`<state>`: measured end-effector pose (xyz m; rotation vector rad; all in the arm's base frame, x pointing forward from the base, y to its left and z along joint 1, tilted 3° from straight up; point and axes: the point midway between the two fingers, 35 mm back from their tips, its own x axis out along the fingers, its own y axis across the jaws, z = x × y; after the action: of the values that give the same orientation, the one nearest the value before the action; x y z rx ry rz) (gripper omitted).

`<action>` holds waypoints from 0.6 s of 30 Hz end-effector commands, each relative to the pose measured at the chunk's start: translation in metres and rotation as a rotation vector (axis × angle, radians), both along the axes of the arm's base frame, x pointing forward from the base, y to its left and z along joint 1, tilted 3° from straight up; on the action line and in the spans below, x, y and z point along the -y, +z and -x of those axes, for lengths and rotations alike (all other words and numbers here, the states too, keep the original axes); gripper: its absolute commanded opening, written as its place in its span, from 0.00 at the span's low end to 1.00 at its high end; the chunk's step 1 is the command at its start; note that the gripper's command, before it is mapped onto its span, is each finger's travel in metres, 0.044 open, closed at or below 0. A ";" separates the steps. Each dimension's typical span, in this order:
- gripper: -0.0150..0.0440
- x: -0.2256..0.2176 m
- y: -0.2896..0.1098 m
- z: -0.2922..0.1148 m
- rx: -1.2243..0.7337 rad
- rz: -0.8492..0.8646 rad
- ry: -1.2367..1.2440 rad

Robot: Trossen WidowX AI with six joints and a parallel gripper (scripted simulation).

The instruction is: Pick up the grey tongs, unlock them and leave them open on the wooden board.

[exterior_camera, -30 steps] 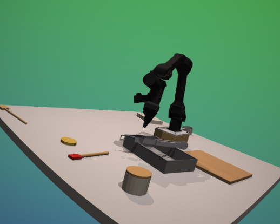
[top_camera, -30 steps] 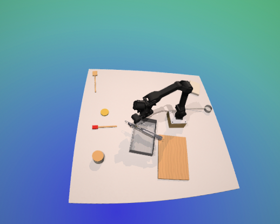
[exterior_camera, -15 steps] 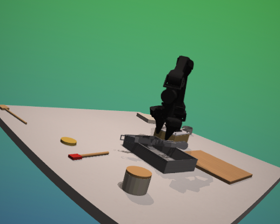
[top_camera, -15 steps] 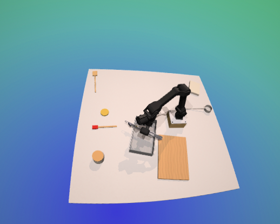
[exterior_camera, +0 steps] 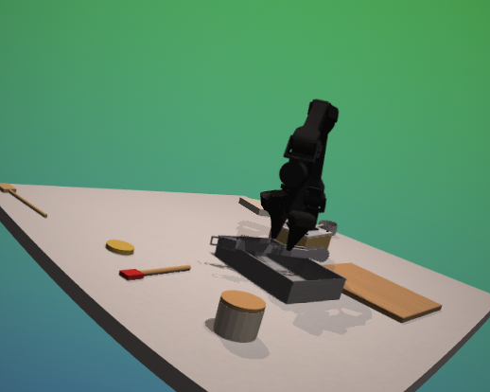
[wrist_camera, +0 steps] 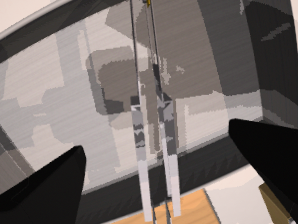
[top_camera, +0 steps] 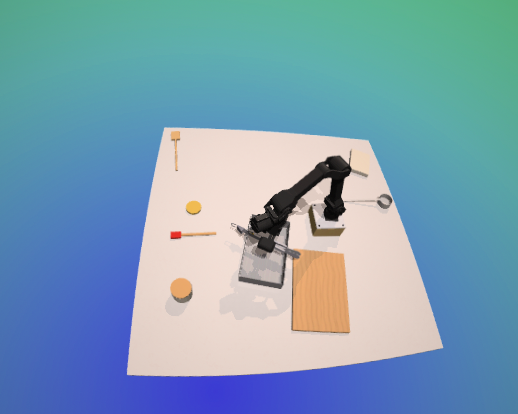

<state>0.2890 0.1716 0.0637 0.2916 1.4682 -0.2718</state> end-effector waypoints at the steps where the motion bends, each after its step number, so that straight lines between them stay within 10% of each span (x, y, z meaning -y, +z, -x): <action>1: 1.00 0.001 -0.007 0.000 0.000 0.004 0.004; 18: 1.00 0.001 -0.034 -0.003 0.000 0.005 0.004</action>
<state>0.2919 0.1716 0.0340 0.2912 1.4683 -0.2722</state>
